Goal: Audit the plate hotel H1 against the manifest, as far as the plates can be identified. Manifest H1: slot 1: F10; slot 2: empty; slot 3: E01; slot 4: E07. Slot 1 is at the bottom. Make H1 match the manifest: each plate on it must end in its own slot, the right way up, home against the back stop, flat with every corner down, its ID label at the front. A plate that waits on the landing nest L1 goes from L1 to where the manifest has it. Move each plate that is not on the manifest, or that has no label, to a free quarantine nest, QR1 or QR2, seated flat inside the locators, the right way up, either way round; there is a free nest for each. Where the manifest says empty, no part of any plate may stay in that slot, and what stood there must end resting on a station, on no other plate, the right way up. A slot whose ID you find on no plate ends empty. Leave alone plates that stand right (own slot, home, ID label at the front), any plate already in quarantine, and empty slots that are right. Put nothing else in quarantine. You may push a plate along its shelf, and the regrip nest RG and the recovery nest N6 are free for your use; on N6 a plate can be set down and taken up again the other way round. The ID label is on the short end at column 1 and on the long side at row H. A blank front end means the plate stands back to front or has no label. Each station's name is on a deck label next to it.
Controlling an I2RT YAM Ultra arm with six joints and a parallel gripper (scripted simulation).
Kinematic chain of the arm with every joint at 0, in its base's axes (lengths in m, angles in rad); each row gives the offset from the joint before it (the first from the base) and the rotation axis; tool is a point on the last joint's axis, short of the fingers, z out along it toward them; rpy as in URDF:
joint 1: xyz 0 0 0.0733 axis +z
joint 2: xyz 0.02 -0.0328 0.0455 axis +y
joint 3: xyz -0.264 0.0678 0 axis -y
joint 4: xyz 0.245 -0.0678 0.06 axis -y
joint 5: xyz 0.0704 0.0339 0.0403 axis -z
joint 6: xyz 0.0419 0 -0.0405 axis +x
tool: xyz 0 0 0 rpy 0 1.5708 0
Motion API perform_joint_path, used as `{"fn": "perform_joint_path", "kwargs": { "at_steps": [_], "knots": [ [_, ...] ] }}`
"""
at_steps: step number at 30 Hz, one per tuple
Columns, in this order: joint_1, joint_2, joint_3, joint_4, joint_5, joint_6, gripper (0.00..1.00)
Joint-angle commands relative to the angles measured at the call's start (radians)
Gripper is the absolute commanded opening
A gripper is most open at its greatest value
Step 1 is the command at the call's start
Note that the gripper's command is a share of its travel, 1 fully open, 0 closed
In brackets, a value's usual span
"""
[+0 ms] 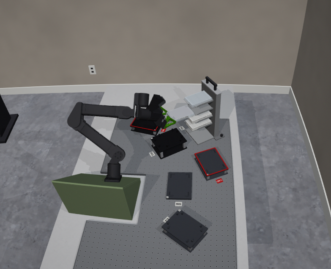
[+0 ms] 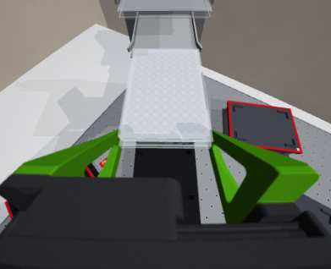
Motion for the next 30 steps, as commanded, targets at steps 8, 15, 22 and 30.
{"fn": "perform_joint_path", "kwargs": {
  "at_steps": [8,15,22,30],
  "knots": [
    [-0.028,-0.066,-0.018,-0.030,-0.018,-0.001,0.86],
    [-0.047,-0.115,-0.036,-0.060,-0.037,-0.002,0.86],
    [-0.052,-0.149,-0.052,-0.078,-0.043,-0.002,0.86],
    [-0.061,-0.206,-0.077,-0.112,-0.052,-0.002,0.86]
  ]
}}
